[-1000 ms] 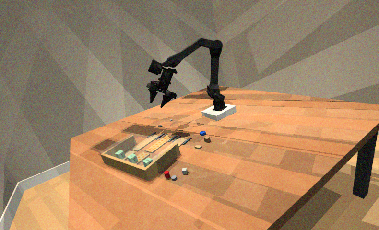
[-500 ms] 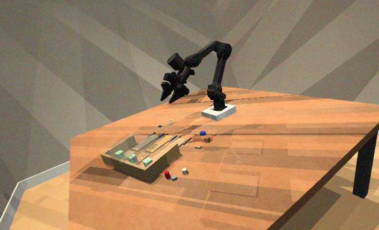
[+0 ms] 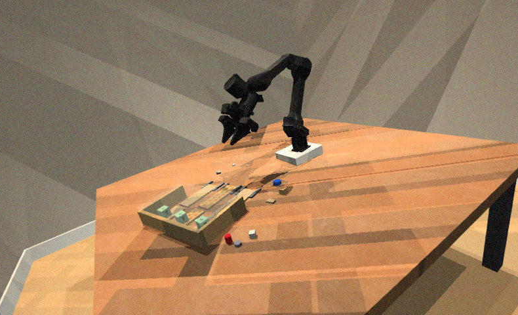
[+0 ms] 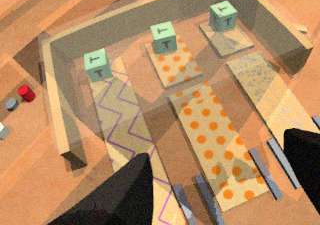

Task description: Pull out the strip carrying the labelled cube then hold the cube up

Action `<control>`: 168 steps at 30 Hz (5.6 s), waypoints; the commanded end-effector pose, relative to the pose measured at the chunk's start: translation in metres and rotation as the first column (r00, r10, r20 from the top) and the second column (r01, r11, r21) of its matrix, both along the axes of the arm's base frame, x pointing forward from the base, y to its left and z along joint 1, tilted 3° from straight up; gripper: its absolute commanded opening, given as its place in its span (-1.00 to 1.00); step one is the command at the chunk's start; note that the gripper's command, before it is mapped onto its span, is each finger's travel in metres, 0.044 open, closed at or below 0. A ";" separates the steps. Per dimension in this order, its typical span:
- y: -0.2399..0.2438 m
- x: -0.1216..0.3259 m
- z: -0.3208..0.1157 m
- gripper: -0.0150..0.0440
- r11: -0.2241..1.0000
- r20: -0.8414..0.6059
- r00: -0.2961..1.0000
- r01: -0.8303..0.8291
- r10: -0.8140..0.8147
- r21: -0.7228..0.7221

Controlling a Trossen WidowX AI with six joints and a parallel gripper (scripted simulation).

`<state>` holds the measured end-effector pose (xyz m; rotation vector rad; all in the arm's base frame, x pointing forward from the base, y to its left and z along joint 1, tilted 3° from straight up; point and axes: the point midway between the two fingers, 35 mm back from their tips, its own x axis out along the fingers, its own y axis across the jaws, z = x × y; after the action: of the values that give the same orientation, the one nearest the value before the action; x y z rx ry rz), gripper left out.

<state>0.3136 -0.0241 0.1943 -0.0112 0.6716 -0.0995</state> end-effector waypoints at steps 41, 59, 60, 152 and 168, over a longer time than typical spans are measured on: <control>0.049 0.050 -0.129 -0.49 0.980 -0.739 0.653 -0.191 0.166 0.051; 0.047 0.048 -0.158 -0.49 0.980 -0.739 0.653 -0.191 0.165 0.050; 0.046 0.048 -0.160 -0.49 0.980 -0.739 0.653 -0.191 0.165 0.050; 0.036 0.003 -0.176 -0.49 0.980 -0.742 0.649 -0.191 0.165 0.050; 0.032 -0.021 -0.179 -0.49 0.980 -0.744 0.648 -0.191 0.164 0.050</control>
<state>0.3033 0.0093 0.0212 -0.1563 1.4810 0.0948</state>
